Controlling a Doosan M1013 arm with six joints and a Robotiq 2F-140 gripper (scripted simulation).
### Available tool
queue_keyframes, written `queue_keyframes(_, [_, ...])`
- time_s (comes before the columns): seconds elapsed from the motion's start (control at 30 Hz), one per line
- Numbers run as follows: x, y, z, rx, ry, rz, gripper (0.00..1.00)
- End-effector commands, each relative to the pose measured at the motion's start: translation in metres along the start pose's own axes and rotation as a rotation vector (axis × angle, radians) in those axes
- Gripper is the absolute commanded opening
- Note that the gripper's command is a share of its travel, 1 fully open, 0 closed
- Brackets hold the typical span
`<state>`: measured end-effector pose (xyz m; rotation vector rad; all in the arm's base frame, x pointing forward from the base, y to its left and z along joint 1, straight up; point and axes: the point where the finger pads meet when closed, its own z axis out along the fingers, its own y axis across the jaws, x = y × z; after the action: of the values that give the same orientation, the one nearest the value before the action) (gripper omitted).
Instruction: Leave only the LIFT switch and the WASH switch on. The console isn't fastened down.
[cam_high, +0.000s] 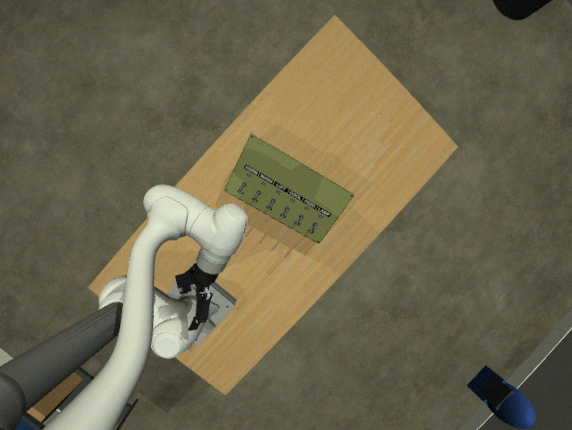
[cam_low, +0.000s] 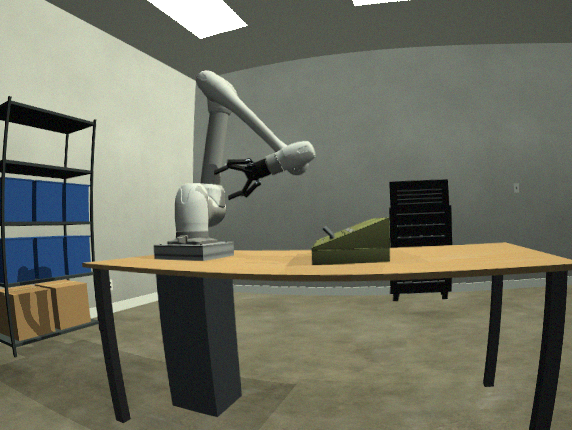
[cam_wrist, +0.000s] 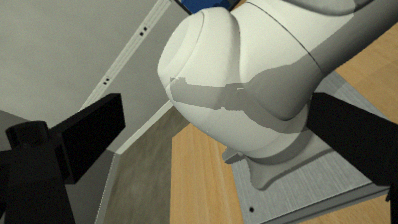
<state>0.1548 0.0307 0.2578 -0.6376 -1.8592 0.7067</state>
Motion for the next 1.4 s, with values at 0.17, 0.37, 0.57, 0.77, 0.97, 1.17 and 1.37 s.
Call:
queue_keyframes(0.17, [0.000,0.000,0.000,-0.001,0.000,0.000,1.00])
queue_keyframes(0.37, [0.000,0.000,0.000,-0.001,0.000,0.000,1.00])
queue_keyframes(0.57, [0.000,0.000,0.000,-0.001,0.000,0.000,1.00])
queue_keyframes(0.77, [0.000,0.000,0.000,-0.001,0.000,0.000,1.00])
queue_keyframes(0.97, [0.000,0.000,0.000,-0.001,0.000,0.000,1.00])
queue_keyframes(1.17, [0.000,0.000,-0.001,-0.003,0.001,0.002,1.00])
queue_keyframes(1.37, [-0.005,0.010,-0.021,-0.097,0.049,0.099,1.00])
